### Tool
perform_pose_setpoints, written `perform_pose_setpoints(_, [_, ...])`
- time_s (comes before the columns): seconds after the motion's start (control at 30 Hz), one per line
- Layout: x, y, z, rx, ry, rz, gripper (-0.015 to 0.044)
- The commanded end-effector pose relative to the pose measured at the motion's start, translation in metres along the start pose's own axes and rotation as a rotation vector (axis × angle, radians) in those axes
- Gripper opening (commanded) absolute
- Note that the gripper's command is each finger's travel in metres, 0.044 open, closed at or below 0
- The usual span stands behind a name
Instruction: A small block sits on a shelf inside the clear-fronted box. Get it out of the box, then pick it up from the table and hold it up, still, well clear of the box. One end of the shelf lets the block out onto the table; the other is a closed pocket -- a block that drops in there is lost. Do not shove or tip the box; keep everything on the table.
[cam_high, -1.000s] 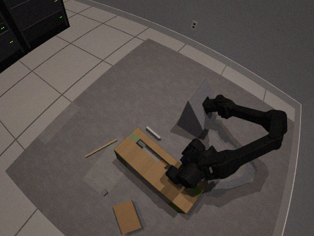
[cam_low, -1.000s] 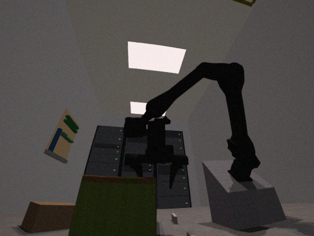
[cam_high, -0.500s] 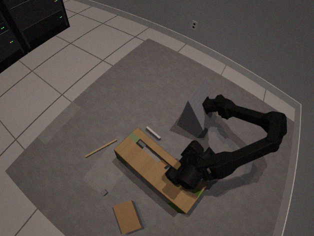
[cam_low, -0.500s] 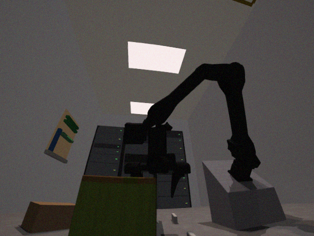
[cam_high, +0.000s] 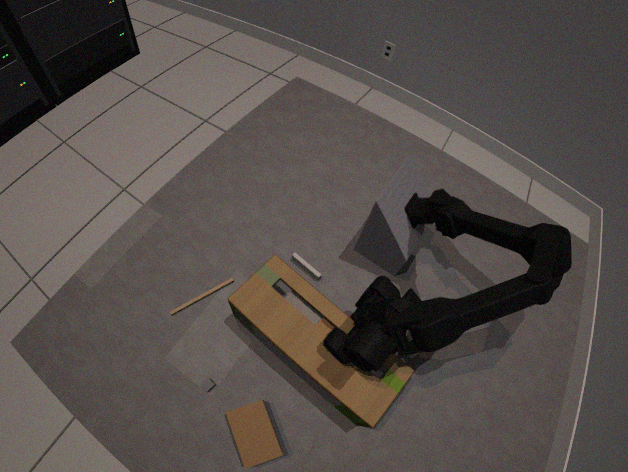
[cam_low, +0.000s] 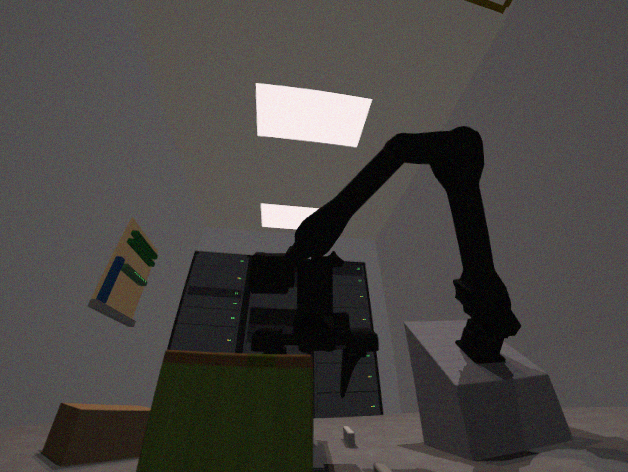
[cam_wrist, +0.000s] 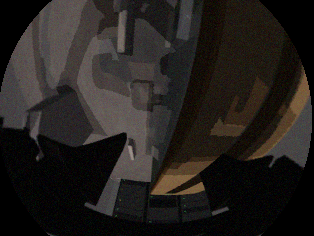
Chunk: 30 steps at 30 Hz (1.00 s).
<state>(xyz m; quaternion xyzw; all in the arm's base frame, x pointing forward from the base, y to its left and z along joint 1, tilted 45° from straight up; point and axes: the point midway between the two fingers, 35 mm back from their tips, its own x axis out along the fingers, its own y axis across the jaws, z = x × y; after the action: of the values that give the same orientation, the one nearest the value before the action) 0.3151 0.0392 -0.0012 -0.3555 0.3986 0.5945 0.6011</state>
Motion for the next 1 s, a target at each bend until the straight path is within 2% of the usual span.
perform_pose_setpoints(0.0, [0.005,0.001,-0.011,0.000,0.003,0.006,0.0400])
perform_pose_setpoints(0.97, [0.032,0.002,-0.087,0.000,0.007,0.005,0.0400])
